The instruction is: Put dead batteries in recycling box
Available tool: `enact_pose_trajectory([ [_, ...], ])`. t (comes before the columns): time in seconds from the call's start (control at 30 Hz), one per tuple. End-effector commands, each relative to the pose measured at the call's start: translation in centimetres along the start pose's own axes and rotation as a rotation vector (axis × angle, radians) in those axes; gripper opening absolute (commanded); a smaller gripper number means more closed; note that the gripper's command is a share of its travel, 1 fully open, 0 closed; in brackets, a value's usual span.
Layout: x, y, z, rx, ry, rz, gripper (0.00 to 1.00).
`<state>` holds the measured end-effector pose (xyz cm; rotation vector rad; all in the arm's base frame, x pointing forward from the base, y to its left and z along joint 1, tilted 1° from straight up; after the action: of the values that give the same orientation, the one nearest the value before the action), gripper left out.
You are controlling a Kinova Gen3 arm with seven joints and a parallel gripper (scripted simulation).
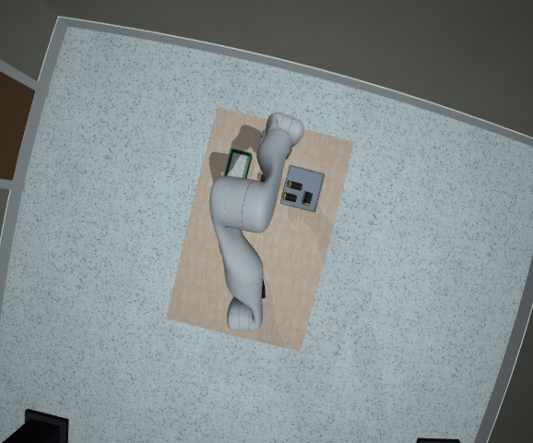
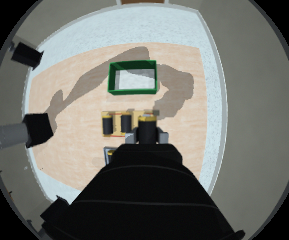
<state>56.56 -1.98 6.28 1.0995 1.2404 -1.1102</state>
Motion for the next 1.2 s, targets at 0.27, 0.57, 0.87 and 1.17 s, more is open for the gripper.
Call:
enact_pose_trajectory([
  [0.27,6.9,0.0,0.0,0.011,-0.001,-0.002,0.57],
  [0.57,7.9,0.0,0.0,0.011,-0.001,-0.001,0.57],
  [0.87,7.7,0.1,0.0,0.011,-0.001,0.001,0.57],
  [1.17,7.7,0.1,0.0,0.011,-0.001,0.001,0.57],
])
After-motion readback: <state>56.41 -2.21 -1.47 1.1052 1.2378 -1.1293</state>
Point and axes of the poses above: the point where the finger pads meet when closed, its own x axis out along the fingers, its own y axis across the jaws, z = x × y, the point moved 4 cm from there along -x, back along the fingers, and after that the axes turned 13 degrees about -x, right-handed, at the moved point
